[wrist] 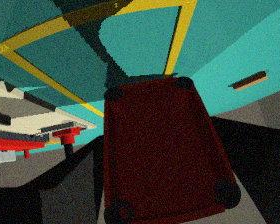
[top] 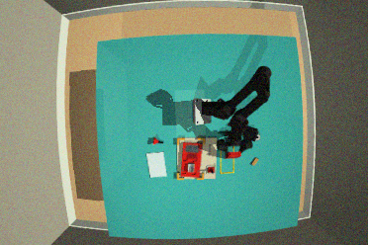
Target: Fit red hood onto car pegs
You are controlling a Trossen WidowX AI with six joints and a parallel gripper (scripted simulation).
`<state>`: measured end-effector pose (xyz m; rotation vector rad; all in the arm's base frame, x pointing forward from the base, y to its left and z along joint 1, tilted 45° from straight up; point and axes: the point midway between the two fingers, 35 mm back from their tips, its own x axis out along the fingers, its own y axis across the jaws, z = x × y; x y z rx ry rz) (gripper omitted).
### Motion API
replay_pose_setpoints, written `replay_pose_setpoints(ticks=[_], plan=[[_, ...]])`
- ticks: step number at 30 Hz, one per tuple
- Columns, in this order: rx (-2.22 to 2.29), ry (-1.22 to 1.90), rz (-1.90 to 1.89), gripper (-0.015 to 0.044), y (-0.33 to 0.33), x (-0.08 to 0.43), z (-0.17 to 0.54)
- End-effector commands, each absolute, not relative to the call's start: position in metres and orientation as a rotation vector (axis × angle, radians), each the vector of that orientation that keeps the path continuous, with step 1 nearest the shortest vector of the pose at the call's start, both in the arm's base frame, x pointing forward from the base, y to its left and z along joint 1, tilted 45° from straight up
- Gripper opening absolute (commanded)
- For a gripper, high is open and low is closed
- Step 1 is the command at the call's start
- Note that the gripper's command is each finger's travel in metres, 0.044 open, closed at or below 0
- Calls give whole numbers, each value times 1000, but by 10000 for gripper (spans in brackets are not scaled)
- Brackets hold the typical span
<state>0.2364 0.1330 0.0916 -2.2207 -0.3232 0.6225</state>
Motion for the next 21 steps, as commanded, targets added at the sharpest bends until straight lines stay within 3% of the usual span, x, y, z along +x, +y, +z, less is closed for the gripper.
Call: replay_pose_setpoints(ticks=[1,2,13,21], plan=[[-2224,-323,626,420,133,236,91],[-2224,-323,626,440,133,236,91],[-2256,-321,667,440,103,237,114],[-2273,-332,695,440,69,206,141]])
